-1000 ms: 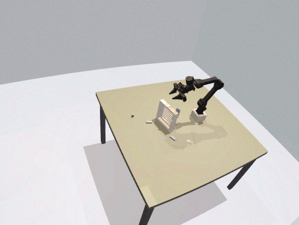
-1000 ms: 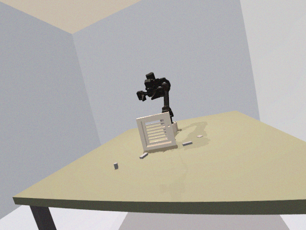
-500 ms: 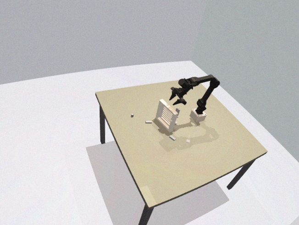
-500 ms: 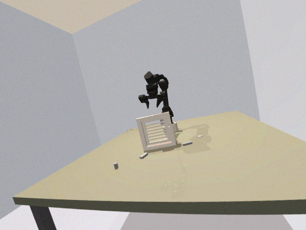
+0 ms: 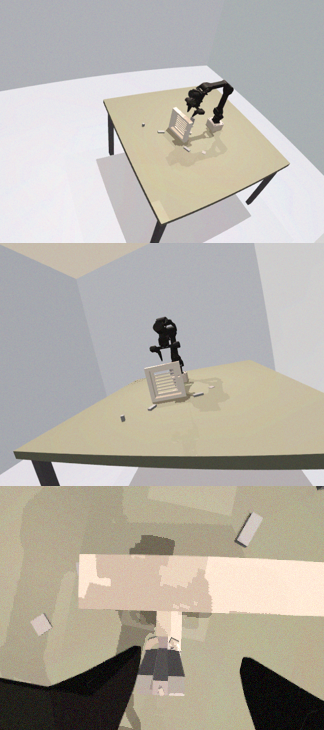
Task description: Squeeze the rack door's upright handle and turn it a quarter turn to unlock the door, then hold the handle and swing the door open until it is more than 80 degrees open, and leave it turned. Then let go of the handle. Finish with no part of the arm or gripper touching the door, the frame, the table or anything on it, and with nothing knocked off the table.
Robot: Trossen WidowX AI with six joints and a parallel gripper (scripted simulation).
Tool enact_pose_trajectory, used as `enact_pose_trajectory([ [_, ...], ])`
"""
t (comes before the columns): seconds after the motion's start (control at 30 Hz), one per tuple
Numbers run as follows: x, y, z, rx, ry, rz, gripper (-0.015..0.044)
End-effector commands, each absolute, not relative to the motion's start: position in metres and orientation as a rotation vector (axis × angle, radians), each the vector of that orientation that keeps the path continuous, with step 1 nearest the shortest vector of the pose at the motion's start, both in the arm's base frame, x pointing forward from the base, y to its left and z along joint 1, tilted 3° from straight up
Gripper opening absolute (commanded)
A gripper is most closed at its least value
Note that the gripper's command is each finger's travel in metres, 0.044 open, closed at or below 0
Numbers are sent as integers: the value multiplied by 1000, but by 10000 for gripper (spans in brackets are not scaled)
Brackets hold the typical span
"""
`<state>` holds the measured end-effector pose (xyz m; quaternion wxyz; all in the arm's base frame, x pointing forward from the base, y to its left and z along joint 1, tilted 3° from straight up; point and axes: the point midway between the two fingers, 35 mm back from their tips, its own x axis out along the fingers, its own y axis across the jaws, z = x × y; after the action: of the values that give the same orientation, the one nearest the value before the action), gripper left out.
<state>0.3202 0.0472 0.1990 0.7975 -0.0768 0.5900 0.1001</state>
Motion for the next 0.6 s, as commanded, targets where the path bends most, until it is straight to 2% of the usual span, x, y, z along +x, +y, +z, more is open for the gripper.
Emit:
enact_pose_trajectory([
  [0.0,314,51,198,-183,1351,243,282],
  [0.23,297,55,197,-211,1525,281,282],
  [0.57,298,56,187,-212,1529,282,282],
])
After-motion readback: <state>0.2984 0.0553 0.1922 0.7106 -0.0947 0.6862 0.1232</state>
